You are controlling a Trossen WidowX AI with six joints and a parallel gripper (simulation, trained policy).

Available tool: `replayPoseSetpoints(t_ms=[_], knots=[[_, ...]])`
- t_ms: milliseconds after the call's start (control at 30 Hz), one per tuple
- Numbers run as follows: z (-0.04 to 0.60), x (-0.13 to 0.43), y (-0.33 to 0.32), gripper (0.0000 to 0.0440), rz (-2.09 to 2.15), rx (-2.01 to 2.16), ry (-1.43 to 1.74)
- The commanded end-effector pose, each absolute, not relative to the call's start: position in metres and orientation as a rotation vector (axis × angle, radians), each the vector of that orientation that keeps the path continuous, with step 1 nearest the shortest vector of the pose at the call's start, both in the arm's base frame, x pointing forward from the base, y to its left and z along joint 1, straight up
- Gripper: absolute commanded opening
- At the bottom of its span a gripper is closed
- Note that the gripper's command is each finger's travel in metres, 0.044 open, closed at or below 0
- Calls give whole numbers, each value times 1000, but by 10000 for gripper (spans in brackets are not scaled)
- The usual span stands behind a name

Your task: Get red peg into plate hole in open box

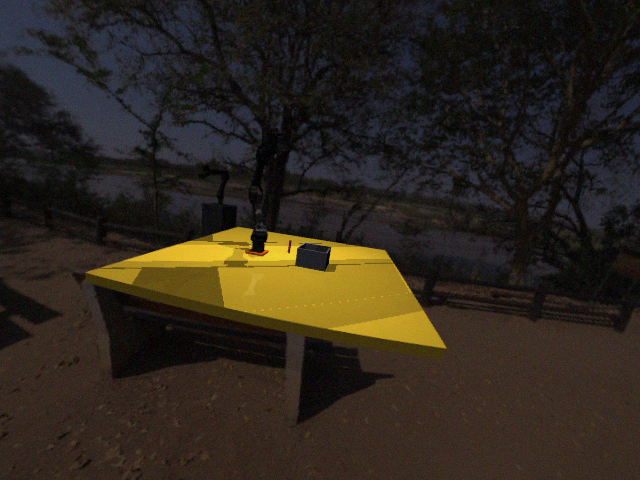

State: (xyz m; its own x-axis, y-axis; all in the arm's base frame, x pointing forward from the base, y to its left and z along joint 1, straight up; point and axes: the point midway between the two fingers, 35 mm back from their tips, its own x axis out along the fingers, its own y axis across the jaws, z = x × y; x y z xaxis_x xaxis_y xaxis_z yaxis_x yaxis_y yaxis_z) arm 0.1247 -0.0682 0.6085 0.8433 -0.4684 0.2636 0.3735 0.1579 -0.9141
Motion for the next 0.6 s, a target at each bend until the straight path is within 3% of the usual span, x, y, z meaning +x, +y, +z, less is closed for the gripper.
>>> replayPoseSetpoints(t_ms=[0,567], knots=[[607,126,-69,426,-596,-1262,82],[533,173,-75,440,-350,-752,140]])
